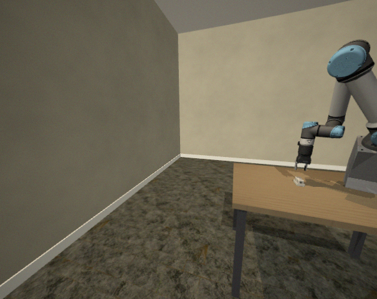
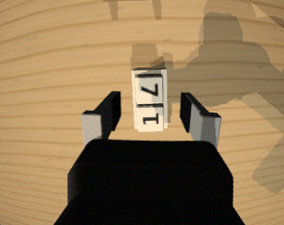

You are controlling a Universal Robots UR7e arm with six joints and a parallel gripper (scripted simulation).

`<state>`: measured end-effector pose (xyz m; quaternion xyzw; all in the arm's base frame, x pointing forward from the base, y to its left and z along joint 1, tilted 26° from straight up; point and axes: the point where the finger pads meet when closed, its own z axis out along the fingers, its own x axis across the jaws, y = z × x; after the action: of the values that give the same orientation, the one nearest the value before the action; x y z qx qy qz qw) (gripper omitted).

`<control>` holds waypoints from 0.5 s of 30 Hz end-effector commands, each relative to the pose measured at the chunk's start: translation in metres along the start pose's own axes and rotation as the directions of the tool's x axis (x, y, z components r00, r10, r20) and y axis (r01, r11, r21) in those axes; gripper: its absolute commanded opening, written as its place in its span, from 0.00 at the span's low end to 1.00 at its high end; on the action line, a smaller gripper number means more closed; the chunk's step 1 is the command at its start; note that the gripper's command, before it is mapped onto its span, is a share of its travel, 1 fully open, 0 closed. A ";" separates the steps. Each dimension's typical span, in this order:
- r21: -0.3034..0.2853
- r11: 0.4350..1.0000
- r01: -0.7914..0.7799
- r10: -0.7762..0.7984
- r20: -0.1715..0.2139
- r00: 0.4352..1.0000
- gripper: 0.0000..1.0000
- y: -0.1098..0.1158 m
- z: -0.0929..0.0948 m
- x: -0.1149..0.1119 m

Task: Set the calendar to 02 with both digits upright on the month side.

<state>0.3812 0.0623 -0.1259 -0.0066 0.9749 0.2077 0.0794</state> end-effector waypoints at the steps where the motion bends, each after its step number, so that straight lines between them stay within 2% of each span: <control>1: 0.000 1.000 0.032 -0.032 0.001 1.000 1.00 0.000 0.000 -0.001; 14: 0.000 0.999 0.051 -0.051 0.001 0.999 1.00 0.001 0.000 -0.001; 15: 0.000 0.999 0.051 -0.051 0.001 0.999 0.90 0.001 0.000 -0.001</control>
<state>0.3823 0.0634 -0.1260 -0.0311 0.9745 0.2057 0.0847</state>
